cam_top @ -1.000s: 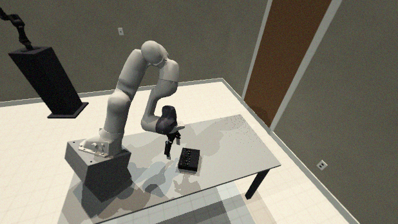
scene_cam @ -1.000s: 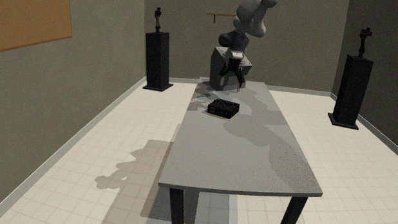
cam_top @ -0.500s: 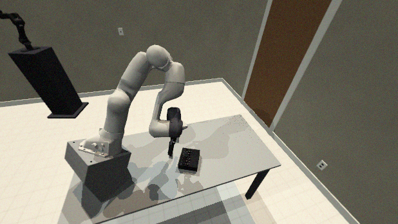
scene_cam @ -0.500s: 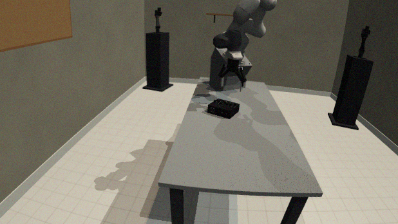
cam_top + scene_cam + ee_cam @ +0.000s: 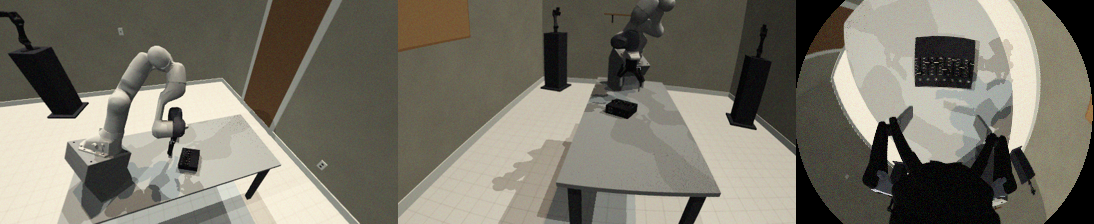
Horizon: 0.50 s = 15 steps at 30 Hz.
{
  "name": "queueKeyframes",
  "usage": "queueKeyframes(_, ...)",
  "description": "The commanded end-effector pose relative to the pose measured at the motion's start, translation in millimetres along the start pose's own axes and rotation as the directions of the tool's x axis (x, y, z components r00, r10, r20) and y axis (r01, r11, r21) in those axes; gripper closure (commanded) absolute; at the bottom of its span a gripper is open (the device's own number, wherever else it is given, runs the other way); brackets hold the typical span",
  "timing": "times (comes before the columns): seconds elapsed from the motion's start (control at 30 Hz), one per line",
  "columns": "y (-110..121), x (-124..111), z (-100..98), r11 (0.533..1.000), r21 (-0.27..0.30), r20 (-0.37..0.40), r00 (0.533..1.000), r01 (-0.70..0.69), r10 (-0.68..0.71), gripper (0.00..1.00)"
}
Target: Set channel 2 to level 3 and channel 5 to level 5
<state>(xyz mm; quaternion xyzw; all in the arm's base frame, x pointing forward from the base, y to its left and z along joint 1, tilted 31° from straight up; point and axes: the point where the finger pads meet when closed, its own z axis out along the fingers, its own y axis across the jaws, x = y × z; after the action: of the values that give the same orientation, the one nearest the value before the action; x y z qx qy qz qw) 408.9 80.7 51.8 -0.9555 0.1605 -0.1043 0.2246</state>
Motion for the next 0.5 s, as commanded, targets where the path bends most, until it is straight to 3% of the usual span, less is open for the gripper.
queueKeyframes(0.0,-0.7,-2.1,-0.4,0.999,-0.003,0.014,0.999,-0.047,0.047,0.0)
queueKeyframes(0.23,-1.5,0.5,-1.4,0.991,-0.002,0.011,0.991,-0.134,0.134,0.0)
queueKeyframes(0.47,-3.7,7.5,-4.5,0.933,0.001,0.006,0.933,-0.361,0.361,0.0)
